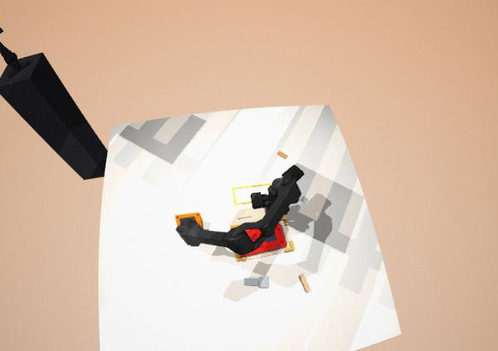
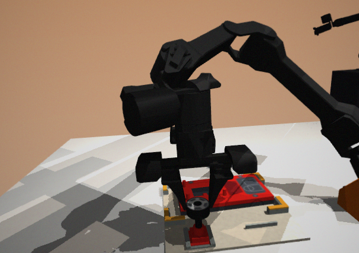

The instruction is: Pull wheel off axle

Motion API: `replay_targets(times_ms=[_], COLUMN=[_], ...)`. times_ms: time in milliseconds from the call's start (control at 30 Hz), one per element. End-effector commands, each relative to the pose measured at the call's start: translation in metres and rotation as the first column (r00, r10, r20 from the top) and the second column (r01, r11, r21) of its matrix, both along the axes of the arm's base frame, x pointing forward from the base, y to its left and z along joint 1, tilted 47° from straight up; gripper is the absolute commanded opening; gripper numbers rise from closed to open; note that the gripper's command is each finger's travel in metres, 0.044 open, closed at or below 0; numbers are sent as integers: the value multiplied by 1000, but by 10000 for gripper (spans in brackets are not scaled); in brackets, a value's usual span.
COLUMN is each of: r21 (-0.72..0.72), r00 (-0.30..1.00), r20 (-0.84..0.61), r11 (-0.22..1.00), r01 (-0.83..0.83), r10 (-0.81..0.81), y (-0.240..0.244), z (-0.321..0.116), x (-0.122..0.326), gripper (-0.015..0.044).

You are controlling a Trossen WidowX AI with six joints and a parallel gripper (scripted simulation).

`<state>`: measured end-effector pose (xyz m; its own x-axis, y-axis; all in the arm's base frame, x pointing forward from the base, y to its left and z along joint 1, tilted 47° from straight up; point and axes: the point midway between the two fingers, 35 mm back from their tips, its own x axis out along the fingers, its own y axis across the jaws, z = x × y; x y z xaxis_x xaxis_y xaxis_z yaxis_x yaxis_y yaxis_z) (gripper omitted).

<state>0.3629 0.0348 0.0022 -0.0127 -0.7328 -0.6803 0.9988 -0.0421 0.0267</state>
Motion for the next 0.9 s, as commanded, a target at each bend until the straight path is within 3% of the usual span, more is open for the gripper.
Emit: replay_targets(times_ms=[0,867], r21=[8,3], r00=[1000,1000], r20=[11,5], r11=[1000,1000], r01=[-1,-5], r10=[1,5], y=[4,27], z=[4,25], x=[1,-1], gripper=[0,0])
